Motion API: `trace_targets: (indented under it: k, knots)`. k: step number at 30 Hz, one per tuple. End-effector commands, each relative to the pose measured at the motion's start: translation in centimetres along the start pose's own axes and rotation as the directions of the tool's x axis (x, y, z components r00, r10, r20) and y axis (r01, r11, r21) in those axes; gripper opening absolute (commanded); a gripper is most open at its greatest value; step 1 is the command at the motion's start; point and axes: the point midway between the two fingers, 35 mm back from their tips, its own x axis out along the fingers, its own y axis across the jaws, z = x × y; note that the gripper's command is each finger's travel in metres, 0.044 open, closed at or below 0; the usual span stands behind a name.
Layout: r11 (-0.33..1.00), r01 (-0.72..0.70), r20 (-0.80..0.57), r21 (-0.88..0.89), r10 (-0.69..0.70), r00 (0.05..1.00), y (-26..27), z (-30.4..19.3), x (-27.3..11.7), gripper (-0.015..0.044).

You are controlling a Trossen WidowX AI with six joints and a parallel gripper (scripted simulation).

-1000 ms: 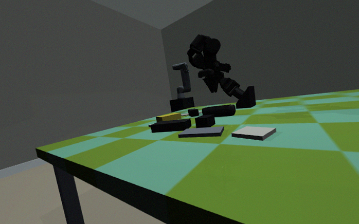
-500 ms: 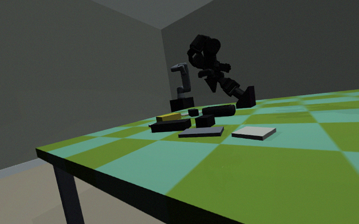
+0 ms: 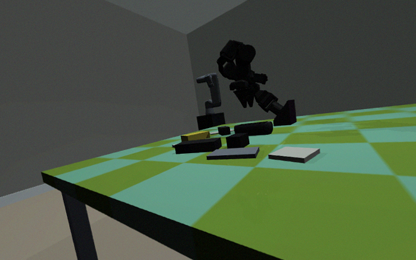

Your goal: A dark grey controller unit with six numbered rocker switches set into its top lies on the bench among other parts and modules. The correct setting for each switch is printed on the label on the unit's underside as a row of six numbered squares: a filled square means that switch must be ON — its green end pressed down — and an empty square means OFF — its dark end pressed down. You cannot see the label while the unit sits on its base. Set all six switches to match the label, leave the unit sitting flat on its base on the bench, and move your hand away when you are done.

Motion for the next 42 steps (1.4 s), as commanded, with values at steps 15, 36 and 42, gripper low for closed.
trace_targets:
  k: [15,36,42]
  knots:
    - [0.999,-0.007,0.005,-0.034,0.007,1.000,3.6,0.4,4.6,0.0151]
    - [0.999,-0.012,0.008,-0.040,0.012,1.000,4.6,0.6,5.7,0.0000]
    - [0.999,-0.012,0.008,-0.040,0.012,1.000,4.6,0.6,5.7,0.0000]
